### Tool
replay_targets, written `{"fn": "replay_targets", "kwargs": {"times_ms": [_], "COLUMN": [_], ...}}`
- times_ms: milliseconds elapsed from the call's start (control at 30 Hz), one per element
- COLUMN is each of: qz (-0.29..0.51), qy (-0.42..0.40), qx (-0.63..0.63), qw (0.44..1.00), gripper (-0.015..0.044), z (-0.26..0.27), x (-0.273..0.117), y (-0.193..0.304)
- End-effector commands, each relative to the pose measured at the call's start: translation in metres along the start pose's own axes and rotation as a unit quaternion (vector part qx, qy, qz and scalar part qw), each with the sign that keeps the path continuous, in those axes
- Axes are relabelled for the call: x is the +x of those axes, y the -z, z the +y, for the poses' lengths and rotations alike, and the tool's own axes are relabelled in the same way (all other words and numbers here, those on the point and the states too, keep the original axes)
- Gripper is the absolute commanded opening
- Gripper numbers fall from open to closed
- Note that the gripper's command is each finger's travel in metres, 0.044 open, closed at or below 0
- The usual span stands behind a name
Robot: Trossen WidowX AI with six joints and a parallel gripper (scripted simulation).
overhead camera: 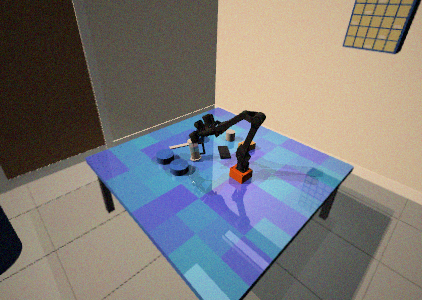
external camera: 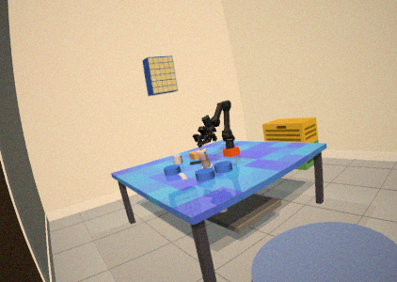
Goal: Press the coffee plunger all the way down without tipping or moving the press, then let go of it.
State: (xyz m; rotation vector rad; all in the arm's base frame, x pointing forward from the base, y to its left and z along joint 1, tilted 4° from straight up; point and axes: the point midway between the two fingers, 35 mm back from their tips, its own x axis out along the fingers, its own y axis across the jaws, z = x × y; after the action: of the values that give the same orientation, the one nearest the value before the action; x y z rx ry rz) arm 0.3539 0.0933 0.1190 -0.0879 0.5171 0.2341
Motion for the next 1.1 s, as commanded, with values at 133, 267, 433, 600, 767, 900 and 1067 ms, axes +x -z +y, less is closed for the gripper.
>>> {"fn": "replay_targets", "kwargs": {"times_ms": [133, 267, 433, 600, 767, 900, 1067], "qz": [0.022, 0.022, 0.022, 0.022, 0.021, 0.021, 0.021], "qy": [0.0, 0.0, 0.0, 0.0, 0.0, 0.0, 0.0], "qx": [-0.004, -0.004, -0.004, -0.004, -0.004, -0.004, -0.004], "qw": [1.0, 1.0, 1.0, 1.0, 1.0, 1.0, 1.0], "gripper": [0.012, 0.012, 0.012, 0.012, 0.012, 0.012, 0.012], "z": [0.0, 0.0, 0.0, 0.0, 0.0, 0.0, 0.0], "x": [0.0051, 0.0056, 0.0061, 0.0067, 0.0072, 0.0077, 0.0085], "y": [0.0103, 0.01, 0.0092, 0.0086, 0.0078, 0.0073, 0.0071]}}
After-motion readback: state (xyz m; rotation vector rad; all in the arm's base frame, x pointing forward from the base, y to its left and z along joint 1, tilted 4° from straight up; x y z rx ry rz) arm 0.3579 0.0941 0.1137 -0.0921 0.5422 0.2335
